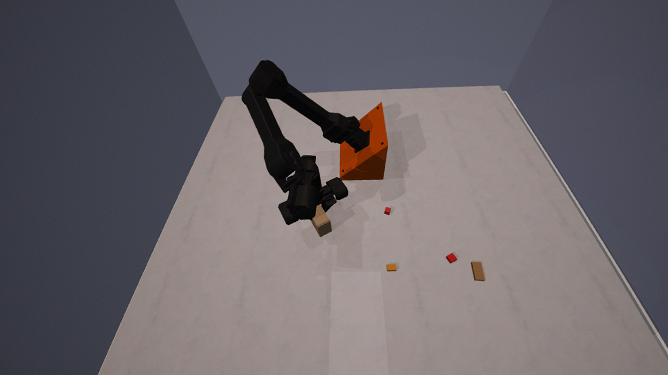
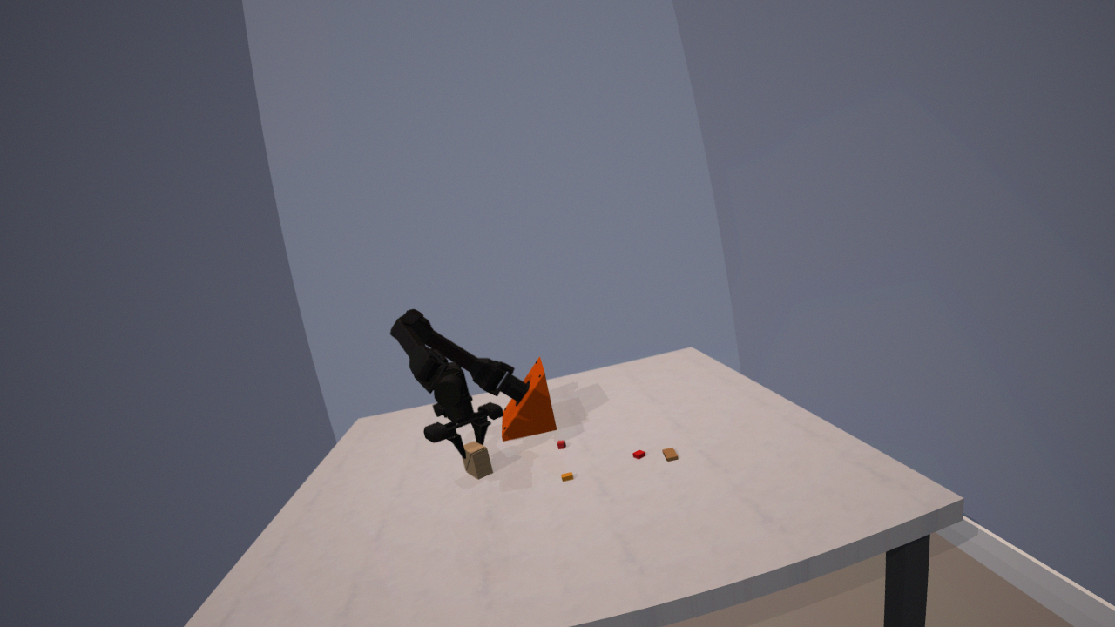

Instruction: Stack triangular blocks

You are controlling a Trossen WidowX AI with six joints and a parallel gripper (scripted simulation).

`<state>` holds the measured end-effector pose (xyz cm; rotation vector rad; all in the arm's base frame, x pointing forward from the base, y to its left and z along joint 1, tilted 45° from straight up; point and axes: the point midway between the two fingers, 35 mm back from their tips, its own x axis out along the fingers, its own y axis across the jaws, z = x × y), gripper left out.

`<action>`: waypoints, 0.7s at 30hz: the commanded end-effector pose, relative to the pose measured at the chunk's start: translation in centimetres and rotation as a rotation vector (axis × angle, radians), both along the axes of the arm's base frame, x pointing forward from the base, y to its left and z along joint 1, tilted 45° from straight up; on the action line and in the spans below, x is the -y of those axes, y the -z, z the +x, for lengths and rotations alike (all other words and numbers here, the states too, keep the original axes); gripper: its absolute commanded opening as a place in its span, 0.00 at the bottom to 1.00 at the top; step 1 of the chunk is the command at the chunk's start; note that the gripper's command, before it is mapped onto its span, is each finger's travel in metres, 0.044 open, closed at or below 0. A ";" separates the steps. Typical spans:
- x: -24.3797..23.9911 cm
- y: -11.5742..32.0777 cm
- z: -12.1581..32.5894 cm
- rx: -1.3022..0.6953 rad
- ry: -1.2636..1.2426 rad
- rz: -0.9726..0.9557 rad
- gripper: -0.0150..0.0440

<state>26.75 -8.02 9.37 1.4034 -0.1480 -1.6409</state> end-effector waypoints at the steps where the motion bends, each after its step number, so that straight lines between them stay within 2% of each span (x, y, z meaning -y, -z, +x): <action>1: 0.1 0.1 0.0 -0.009 -0.002 -0.007 0.25; 21: 0.1 0.2 0.0 -0.014 -0.007 -0.008 0.25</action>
